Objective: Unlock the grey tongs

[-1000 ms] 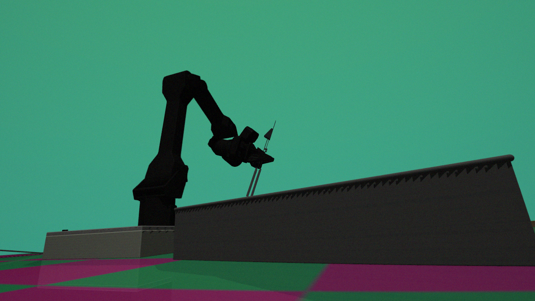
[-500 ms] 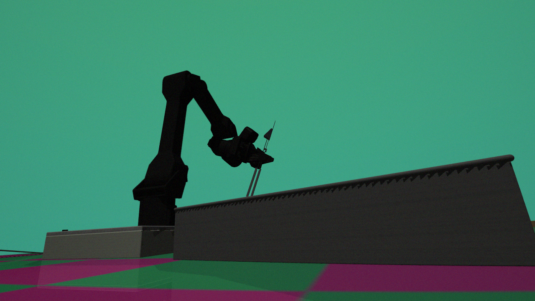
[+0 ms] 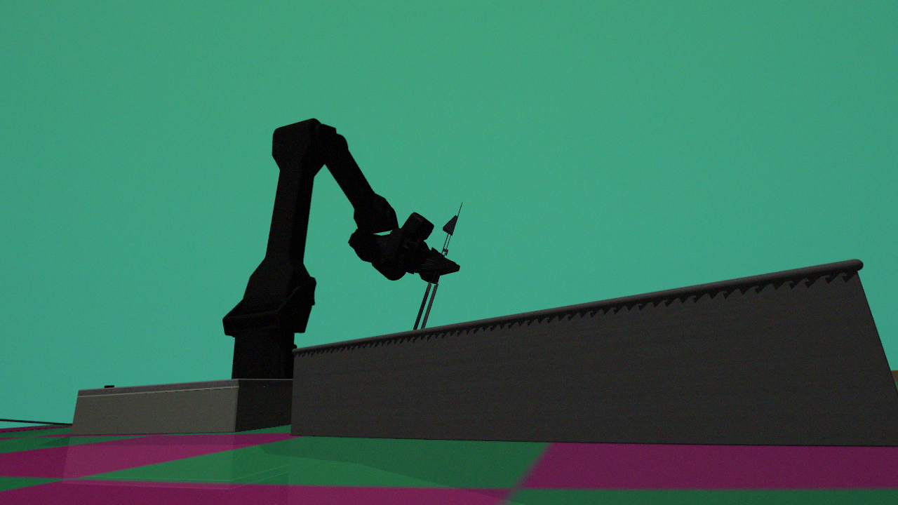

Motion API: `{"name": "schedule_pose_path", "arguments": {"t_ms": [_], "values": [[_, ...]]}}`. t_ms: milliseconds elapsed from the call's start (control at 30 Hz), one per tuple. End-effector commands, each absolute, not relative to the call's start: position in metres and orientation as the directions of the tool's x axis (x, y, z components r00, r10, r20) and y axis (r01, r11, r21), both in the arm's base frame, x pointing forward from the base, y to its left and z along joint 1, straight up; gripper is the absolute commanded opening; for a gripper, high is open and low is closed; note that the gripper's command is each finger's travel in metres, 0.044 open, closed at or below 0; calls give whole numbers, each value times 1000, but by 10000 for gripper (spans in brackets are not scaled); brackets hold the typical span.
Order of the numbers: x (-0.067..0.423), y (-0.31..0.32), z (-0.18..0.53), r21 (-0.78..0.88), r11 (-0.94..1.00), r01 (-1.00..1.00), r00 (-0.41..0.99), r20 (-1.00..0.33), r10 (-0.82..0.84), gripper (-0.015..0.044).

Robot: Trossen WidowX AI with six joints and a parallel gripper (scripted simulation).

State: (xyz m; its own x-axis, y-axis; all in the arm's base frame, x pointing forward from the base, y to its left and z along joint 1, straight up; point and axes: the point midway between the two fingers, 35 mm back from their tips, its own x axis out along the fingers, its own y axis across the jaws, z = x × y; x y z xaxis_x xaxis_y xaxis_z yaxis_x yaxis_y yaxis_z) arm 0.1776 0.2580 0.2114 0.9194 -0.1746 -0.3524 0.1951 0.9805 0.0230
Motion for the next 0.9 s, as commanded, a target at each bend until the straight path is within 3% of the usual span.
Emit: {"name": "schedule_pose_path", "arguments": {"t_ms": [0,300,867], "values": [[178,258,212,25,980,197,920,-350,-176,-150],[190,248,191,-59,964,261,805,-538,-251,-150],[202,240,160,-141,954,264,419,-874,-245,-150]]}}
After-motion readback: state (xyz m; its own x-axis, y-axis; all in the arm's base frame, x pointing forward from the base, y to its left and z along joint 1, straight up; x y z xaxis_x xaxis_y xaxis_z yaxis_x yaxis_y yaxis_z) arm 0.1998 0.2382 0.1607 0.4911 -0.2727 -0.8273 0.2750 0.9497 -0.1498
